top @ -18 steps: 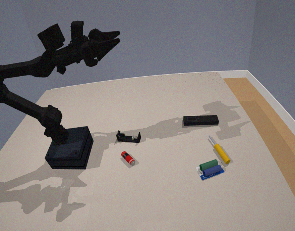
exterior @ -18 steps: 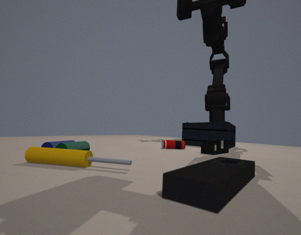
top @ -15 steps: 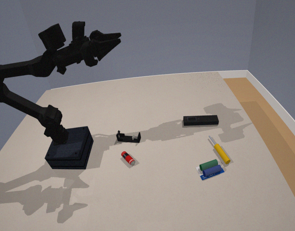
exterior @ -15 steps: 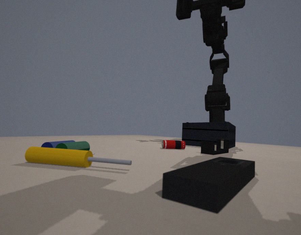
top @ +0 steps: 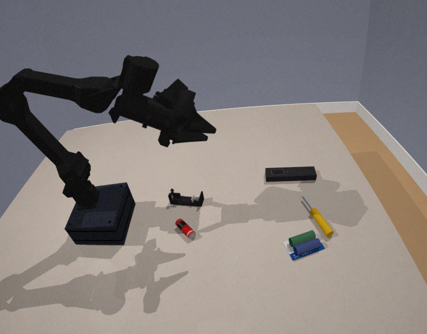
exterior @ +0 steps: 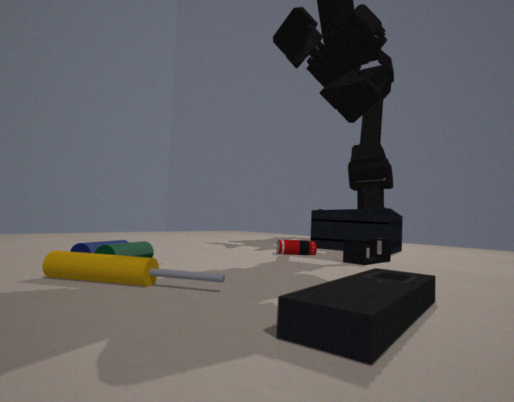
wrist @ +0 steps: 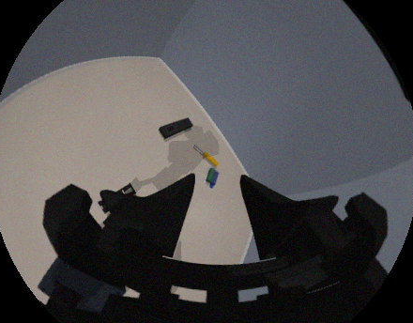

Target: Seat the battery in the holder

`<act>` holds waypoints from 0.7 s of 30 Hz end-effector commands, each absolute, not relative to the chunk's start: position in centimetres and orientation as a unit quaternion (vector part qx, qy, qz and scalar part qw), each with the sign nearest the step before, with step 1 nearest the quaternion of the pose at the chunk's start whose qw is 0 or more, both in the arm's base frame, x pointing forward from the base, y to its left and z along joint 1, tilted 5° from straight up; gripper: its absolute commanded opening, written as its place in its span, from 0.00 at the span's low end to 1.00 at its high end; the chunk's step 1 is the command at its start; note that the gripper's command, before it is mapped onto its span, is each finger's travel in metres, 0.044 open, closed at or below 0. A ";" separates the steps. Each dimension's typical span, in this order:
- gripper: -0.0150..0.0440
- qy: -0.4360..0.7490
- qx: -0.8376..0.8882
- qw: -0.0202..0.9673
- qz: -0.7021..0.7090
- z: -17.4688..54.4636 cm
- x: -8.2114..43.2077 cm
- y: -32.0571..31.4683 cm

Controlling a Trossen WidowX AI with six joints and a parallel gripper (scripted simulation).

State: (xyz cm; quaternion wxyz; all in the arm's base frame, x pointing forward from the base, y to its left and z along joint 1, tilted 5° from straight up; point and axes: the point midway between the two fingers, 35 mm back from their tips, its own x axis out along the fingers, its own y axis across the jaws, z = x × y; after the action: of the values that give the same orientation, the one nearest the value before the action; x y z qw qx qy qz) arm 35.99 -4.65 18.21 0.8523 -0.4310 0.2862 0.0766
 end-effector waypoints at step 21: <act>0.66 0.369 -0.613 0.320 0.621 0.1 27.8 -9.6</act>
State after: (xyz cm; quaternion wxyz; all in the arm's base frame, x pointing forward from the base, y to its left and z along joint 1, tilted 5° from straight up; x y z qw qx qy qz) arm 28.68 -9.19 0.97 0.3708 -0.6192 0.3945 0.5688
